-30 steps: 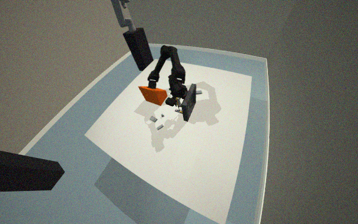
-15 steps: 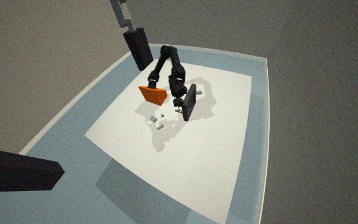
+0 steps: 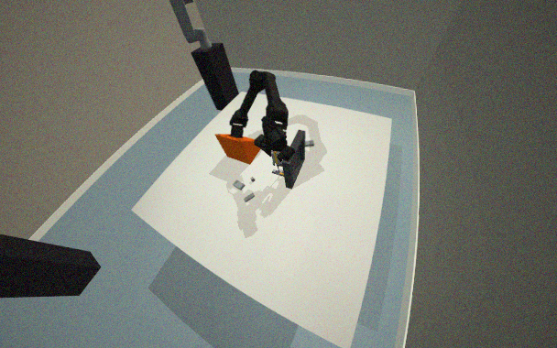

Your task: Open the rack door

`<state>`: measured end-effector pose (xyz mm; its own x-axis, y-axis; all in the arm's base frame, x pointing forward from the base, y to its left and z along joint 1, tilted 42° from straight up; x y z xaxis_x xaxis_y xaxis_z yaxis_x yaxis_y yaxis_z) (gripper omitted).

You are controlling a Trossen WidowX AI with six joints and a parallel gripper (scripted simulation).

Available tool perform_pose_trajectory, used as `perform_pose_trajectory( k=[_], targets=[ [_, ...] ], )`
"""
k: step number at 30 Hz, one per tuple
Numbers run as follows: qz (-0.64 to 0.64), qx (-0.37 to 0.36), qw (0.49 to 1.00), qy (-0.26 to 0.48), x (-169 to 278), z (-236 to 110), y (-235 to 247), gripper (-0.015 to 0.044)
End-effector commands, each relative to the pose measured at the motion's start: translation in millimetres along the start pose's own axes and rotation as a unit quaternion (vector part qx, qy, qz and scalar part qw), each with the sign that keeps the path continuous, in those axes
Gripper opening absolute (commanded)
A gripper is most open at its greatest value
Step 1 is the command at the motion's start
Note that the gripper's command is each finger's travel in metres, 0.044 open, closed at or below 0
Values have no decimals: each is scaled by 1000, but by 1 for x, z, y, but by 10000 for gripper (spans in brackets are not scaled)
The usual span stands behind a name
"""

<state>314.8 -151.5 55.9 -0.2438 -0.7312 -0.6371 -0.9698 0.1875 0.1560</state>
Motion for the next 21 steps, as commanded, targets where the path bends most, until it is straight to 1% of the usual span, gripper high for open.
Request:
perform_pose_trajectory(
  k=[1, 4, 14, 21],
  targets=[
    [-141, -1, 990, -2, -1, 1, 0, 288],
    [-198, -1, 980, -2, -1, 1, 0, 288],
    [-202, -1, 979, -2, -1, 1, 0, 288],
    [-202, -1, 979, -2, -1, 1, 0, 241]
  ],
)
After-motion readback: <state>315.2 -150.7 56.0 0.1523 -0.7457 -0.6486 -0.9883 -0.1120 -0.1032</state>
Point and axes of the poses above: the point midway between the two fingers, 35 mm back from their tips, its own z axis out along the fingers, its own y axis across the jaws, x = y × z, the point moved 8 cm from there along -z, back along the fingers, and after that the axes turned 5 degrees about z, right-handed, at the moved point
